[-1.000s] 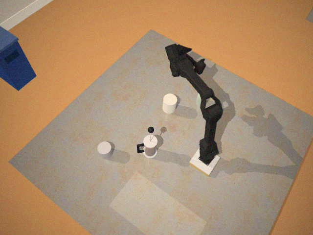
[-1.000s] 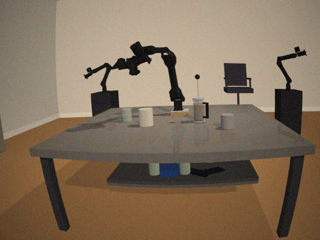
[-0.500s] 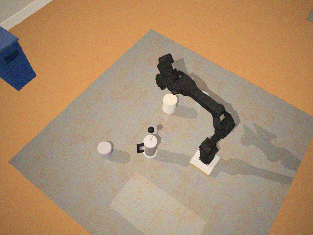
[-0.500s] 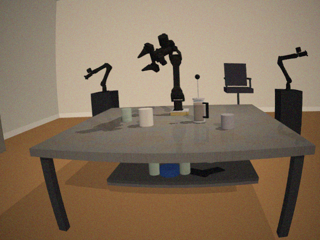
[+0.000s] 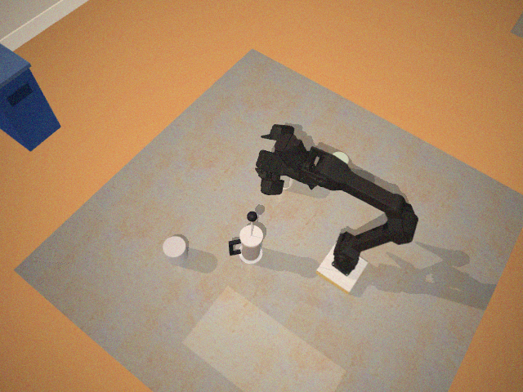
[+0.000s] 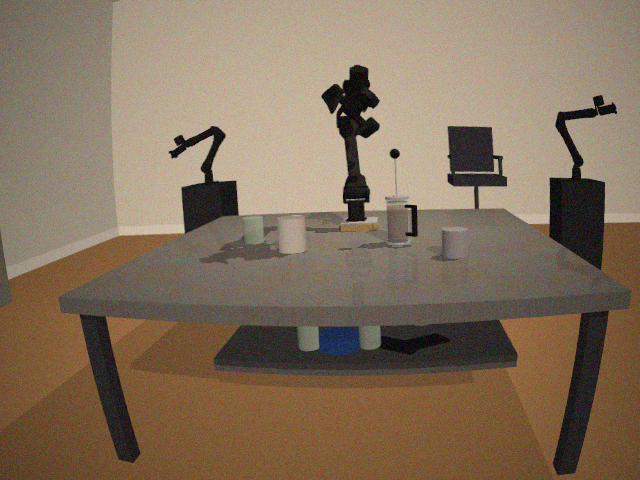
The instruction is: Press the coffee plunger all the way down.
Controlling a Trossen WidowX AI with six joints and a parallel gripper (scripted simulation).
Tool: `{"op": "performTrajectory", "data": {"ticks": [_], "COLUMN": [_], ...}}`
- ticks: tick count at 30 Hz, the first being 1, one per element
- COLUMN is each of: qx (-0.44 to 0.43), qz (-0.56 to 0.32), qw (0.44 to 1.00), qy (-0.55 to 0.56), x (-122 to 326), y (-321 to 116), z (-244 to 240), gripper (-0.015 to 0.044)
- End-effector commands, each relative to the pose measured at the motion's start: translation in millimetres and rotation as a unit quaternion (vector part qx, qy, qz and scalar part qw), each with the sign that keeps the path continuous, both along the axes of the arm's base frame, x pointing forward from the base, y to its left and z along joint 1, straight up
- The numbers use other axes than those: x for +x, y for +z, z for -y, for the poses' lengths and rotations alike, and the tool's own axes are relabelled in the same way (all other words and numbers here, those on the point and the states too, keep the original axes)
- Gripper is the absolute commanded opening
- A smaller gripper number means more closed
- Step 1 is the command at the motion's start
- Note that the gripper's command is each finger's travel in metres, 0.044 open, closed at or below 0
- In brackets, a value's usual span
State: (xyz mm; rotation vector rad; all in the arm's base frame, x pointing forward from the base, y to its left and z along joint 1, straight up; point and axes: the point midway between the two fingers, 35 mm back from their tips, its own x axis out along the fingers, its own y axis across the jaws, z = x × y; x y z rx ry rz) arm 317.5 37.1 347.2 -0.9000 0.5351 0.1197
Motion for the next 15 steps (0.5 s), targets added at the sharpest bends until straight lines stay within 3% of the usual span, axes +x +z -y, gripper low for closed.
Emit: {"op": "performTrajectory", "data": {"ticks": [1,7,15], "qx": [0.223,0.387,0.394], "qz": [-0.020,-0.079,-0.082], "qw": [0.973,0.914,0.911], "qy": [0.058,0.088,0.089], "x": [-51,-102,-104], "y": [-7,-10,-47], "z": [-60,-94,-96], "gripper": [0.0440,0.0440,0.0440]}}
